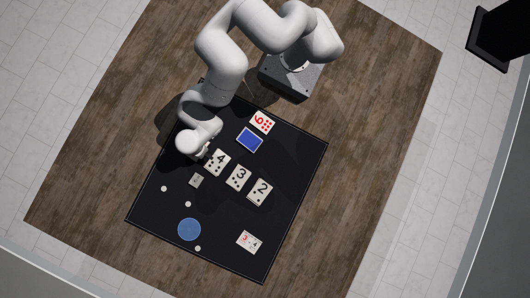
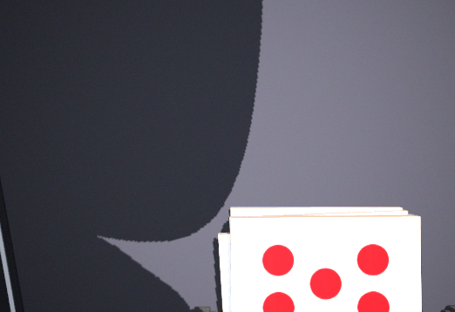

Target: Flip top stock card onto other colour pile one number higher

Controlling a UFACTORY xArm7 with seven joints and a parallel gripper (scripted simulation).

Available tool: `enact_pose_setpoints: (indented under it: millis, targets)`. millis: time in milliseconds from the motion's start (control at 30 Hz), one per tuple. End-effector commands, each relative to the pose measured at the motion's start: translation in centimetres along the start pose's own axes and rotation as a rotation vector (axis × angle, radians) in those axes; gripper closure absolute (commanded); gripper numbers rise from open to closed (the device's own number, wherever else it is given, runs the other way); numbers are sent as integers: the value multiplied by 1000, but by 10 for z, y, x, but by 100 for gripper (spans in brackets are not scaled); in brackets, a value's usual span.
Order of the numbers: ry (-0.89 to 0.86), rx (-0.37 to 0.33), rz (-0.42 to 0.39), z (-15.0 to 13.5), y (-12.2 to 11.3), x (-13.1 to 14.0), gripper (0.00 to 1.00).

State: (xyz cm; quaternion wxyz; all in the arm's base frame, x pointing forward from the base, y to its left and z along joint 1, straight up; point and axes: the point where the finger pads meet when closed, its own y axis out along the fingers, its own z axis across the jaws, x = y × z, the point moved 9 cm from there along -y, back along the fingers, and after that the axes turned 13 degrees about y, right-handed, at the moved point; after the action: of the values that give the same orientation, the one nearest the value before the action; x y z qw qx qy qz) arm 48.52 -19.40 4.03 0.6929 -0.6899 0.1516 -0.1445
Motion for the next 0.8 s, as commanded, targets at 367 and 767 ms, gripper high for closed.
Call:
enact_pose_setpoints:
  millis: [367, 767]
  targets:
    - [0, 0, -5, 0, -39, 1, 13]
    - [0, 0, -5, 0, -91, 1, 13]
